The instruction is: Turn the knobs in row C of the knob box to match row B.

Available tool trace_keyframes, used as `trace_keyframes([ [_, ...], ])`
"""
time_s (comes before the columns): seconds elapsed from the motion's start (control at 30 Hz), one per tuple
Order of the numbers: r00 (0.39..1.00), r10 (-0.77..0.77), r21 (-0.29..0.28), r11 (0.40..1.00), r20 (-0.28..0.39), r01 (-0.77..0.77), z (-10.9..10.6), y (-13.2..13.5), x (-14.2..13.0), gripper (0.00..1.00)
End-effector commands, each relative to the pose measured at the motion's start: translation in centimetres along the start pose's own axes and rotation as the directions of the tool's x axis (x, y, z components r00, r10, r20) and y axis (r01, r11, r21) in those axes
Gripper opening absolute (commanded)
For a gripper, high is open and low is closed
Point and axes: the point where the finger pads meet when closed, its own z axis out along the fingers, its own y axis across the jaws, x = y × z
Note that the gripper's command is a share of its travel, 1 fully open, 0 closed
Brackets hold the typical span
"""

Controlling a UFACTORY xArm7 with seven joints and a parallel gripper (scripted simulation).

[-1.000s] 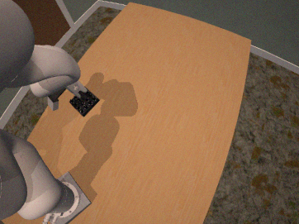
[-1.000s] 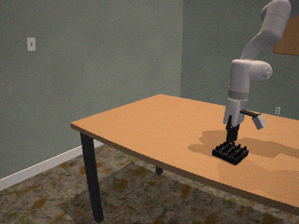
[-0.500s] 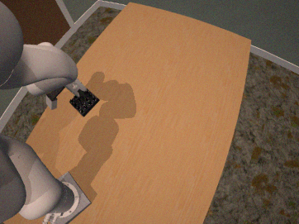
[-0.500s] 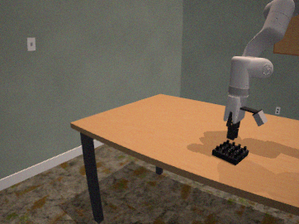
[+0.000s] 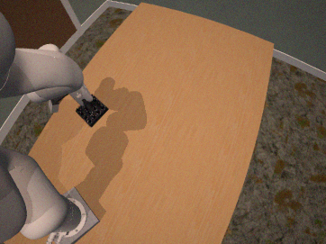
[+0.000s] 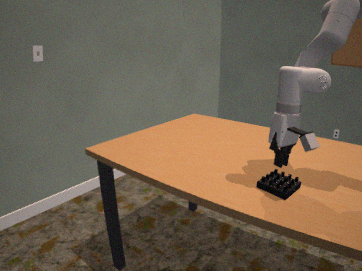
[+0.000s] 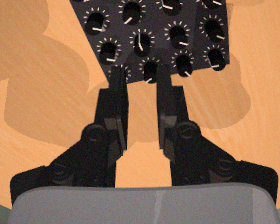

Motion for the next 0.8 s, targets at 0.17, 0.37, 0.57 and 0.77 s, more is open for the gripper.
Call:
trace_keyframes([
  [0.17,0.956,0.293,0.003,0.956,0.013,-0.293,-0.58,0.04,-0.22,0.19],
  [0.37,0.882,0.472,0.002,0.882,0.014,-0.472,-0.85,0.01,-0.25,0.19],
  [0.57,0.776,0.630,-0.001,0.776,0.013,-0.630,-1.09,0.00,-0.23,0.19],
  [0.77,0.655,0.756,-0.003,0.655,0.012,-0.756,-1.26,0.01,-0.17,0.19],
])
